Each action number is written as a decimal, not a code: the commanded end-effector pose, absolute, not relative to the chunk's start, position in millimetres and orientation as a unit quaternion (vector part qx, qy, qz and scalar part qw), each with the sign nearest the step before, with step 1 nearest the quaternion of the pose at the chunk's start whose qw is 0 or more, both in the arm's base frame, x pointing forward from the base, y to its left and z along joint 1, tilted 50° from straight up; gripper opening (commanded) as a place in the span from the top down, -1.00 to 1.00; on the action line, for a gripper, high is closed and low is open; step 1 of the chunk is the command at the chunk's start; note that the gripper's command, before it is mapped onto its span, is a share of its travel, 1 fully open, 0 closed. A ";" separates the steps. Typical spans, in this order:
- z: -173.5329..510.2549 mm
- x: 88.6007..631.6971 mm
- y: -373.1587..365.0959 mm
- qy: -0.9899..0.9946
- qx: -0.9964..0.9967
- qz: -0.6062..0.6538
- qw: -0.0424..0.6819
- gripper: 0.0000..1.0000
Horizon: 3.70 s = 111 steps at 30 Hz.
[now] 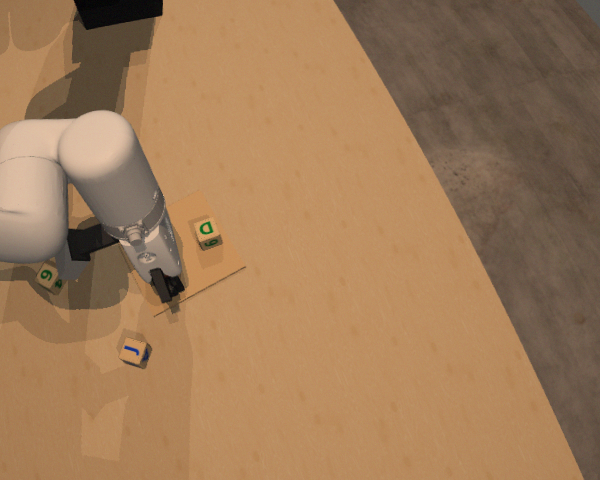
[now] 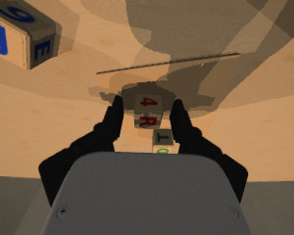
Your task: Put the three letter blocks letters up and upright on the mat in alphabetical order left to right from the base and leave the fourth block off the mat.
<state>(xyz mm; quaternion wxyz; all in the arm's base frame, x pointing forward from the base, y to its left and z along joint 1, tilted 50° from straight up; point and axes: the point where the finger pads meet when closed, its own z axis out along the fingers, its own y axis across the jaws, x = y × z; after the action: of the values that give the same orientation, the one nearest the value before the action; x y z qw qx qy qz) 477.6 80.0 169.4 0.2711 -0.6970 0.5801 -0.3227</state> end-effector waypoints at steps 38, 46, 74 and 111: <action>169.9 477.5 80.6 0.580 -0.697 -0.323 0.272 0.47; 169.9 477.5 80.6 0.580 -0.697 -0.323 0.272 0.47; 190.2 453.4 80.5 0.580 -0.697 -0.323 0.272 0.47; 234.2 400.9 79.9 0.586 -0.692 -0.320 0.275 0.47</action>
<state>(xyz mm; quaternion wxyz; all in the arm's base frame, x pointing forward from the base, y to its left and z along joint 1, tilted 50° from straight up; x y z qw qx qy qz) 400.9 79.7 233.5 0.2720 -0.6955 0.5821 -0.3216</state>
